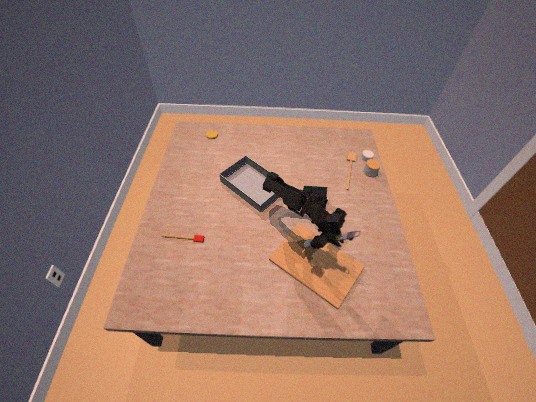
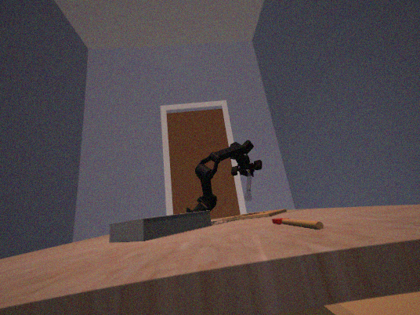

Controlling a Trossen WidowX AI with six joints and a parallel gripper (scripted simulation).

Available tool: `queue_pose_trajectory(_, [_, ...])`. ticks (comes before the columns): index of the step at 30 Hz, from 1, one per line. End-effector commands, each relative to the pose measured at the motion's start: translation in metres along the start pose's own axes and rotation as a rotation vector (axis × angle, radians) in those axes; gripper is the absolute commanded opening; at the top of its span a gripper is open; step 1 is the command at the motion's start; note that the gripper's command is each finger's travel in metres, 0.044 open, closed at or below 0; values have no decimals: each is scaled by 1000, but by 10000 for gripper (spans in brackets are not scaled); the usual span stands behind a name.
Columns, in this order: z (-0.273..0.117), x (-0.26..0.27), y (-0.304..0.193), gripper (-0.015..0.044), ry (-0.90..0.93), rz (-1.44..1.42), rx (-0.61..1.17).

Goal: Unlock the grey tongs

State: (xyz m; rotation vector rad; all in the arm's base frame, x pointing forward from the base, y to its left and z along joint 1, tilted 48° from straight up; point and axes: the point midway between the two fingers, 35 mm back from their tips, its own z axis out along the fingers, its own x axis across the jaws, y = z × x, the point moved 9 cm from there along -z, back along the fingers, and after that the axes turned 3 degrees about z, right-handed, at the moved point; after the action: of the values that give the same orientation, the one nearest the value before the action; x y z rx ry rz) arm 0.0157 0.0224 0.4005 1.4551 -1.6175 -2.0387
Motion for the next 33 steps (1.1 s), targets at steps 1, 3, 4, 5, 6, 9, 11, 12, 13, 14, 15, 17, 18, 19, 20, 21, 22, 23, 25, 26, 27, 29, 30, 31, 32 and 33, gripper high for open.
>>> queue_pose_trajectory(1, [-9,-2,-5,-150,0,2,-106])
queue_pose_trajectory(3, [-14,-2,-8,-150,-2,6,-154])
queue_pose_trajectory(4, [-16,-3,-10,-150,-3,8,-177])
queue_pose_trajectory(5, [-18,-3,-12,-150,-5,10,-201])
queue_pose_trajectory(6, [-20,-4,-13,-150,-6,12,-225])
queue_pose_trajectory(9, [-24,-5,-17,-150,-10,18,-278])
queue_pose_trajectory(11, [-25,-5,-17,-150,-11,18,-282])
queue_pose_trajectory(12, [-25,-5,-17,-150,-11,18,-282])
queue_pose_trajectory(13, [-25,-5,-17,-150,-11,18,-282])
queue_pose_trajectory(14, [-25,-5,-17,-150,-11,18,-282])
queue_pose_trajectory(15, [-25,-5,-17,-150,-11,18,-282])
queue_pose_trajectory(17, [-25,-5,-17,-150,-11,18,-282])
queue_pose_trajectory(18, [-25,-5,-17,-150,-11,18,-282])
queue_pose_trajectory(19, [-25,-5,-17,-150,-11,18,-282])
queue_pose_trajectory(20, [-25,-5,-17,-150,-11,18,-282])
queue_pose_trajectory(21, [-25,-5,-17,-150,-11,18,-282])
queue_pose_trajectory(22, [-25,-5,-17,-150,-11,18,-282])
queue_pose_trajectory(23, [-25,-5,-17,-150,-11,18,-282])
queue_pose_trajectory(25, [-25,-5,-17,-150,-11,18,-282])
queue_pose_trajectory(26, [-25,-5,-17,-150,-11,18,-282])
queue_pose_trajectory(27, [-25,-5,-17,-150,-11,18,-282])
queue_pose_trajectory(29, [-25,-5,-17,-150,-11,18,-282])
queue_pose_trajectory(30, [-25,-5,-17,-150,-11,18,-282])
queue_pose_trajectory(31, [-25,-5,-17,-150,-11,18,-282])
queue_pose_trajectory(32, [-25,-5,-17,-150,-11,18,-282])
queue_pose_trajectory(33, [-25,-5,-17,-150,-11,18,-282])
